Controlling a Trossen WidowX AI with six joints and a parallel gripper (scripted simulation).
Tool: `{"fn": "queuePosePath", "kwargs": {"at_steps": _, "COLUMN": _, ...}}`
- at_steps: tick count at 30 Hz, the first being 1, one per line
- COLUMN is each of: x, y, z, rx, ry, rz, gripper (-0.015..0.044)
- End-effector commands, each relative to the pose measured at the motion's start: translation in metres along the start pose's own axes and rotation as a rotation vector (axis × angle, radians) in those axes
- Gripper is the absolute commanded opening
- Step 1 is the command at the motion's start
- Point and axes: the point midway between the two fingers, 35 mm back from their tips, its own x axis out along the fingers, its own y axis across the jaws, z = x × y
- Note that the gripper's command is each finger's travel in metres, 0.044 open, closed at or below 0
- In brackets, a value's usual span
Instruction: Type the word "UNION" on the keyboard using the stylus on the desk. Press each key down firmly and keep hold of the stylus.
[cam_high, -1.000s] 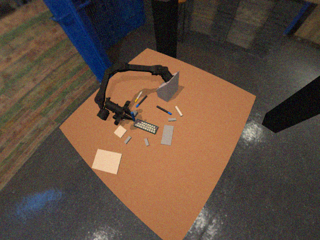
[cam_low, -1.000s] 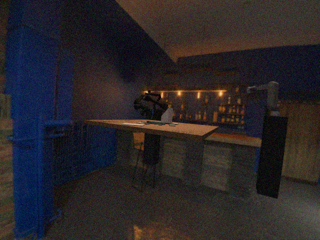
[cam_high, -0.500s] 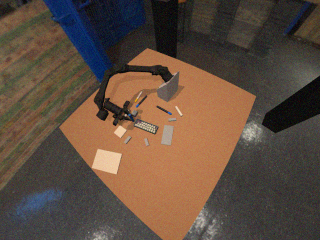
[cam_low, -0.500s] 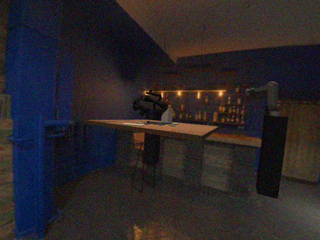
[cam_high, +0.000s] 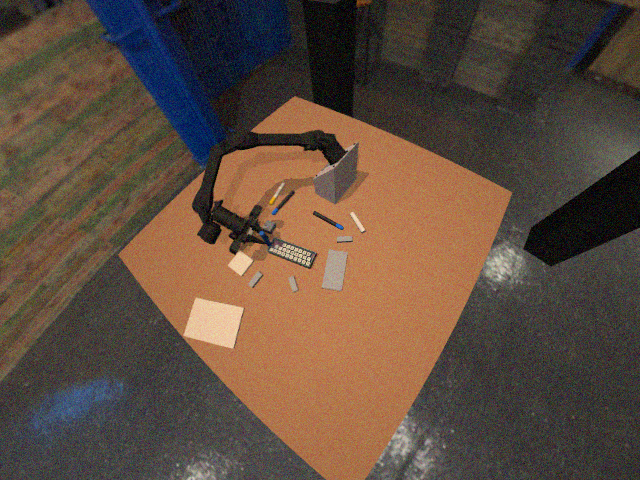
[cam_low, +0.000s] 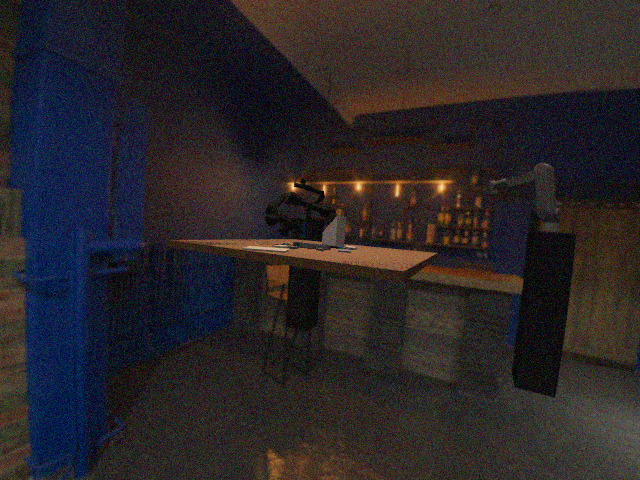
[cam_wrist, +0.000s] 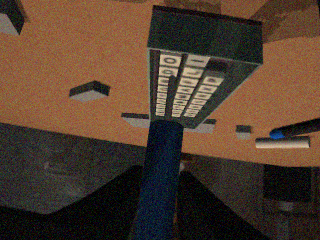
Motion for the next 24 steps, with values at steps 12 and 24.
{"fn": "queuePosePath", "kwargs": {"at_steps": 12, "x": -0.0012, "y": 0.0038, "z": 0.0032, "rx": -0.003, "ry": -0.005, "rz": 0.002, "gripper": 0.0081}}
{"fn": "queuePosePath", "kwargs": {"at_steps": 24, "x": 0.0005, "y": 0.0039, "z": 0.0062, "rx": -0.003, "ry": -0.005, "rz": 0.002, "gripper": 0.0081}}
